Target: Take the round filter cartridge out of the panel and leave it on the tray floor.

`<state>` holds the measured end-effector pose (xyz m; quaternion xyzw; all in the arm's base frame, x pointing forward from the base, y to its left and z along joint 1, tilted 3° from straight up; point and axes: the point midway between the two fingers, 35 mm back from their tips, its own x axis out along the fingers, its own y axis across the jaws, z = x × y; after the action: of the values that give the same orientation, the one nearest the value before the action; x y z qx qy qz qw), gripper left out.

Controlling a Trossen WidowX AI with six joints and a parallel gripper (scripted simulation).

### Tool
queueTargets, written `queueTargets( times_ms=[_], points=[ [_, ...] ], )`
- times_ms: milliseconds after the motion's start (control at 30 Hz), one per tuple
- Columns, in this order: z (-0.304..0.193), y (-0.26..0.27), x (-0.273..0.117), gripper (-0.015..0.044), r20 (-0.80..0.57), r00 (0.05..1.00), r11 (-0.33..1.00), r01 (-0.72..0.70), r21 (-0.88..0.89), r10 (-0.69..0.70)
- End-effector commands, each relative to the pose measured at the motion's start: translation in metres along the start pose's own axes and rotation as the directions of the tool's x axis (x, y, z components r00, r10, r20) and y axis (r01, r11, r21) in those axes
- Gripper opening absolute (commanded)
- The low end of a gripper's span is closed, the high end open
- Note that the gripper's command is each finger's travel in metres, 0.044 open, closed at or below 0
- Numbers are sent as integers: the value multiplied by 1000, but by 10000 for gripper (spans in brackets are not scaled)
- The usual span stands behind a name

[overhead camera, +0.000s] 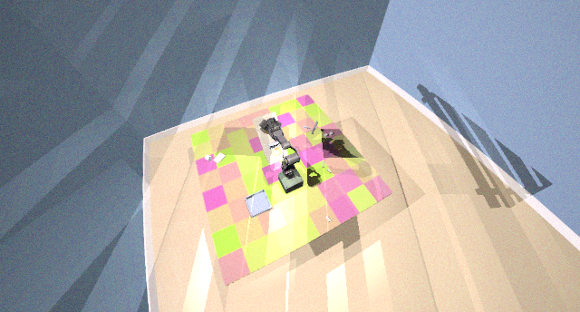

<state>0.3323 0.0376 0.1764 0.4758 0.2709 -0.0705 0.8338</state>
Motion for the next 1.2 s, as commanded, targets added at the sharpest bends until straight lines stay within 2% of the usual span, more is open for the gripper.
queueTargets(
  times_ms=[0, 333, 700, 1067, 1167],
  points=[
    [0, 0, 2, 0, 2, 1000, 988, 1, -156, -1],
    [0, 0, 2, 0, 2, 1000, 875, 2, -485, -1],
    [0, 0, 2, 0, 2, 1000, 630, 2, -777, -1],
    [0, 0, 1, 0, 2, 1000, 298, 2, -955, -1],
    [0, 0, 2, 0, 2, 1000, 342, 2, -940, -1]
  ],
)
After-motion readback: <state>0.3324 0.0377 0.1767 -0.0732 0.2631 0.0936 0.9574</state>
